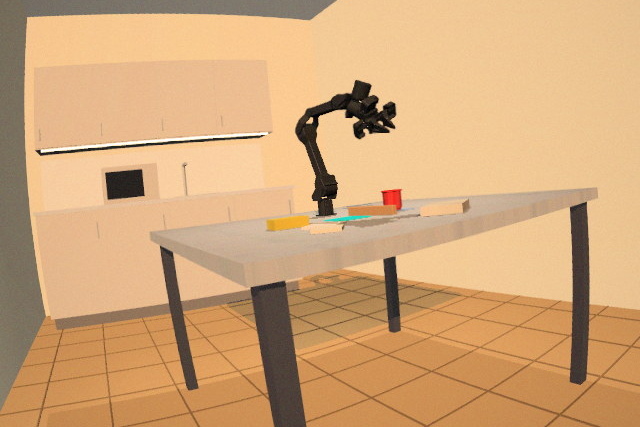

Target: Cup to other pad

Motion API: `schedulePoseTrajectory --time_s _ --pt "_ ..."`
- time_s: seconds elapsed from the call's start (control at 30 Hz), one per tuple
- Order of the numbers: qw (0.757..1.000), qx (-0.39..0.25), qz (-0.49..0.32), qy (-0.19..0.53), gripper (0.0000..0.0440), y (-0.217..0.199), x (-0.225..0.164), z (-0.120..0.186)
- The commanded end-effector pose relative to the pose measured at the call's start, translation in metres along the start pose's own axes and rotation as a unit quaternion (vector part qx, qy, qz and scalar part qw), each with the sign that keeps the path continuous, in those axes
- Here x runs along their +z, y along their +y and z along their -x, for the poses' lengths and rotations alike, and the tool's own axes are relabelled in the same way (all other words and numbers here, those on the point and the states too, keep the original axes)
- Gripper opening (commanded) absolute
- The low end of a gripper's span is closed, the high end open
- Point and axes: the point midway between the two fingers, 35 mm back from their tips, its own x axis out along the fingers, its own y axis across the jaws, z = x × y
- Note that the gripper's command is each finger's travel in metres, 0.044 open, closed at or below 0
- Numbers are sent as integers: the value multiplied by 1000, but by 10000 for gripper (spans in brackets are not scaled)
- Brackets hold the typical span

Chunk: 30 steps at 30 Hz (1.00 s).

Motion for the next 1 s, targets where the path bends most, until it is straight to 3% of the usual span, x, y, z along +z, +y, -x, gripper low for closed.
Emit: schedulePoseTrajectory --time_s 0.0,0.43,0.97 --pt "1000 -5 -18 21 119 3 -5 -3" --pt "989 -50 -93 107 122 10 -24 -12" --pt "958 -142 -150 200 111 0 -56 -23"
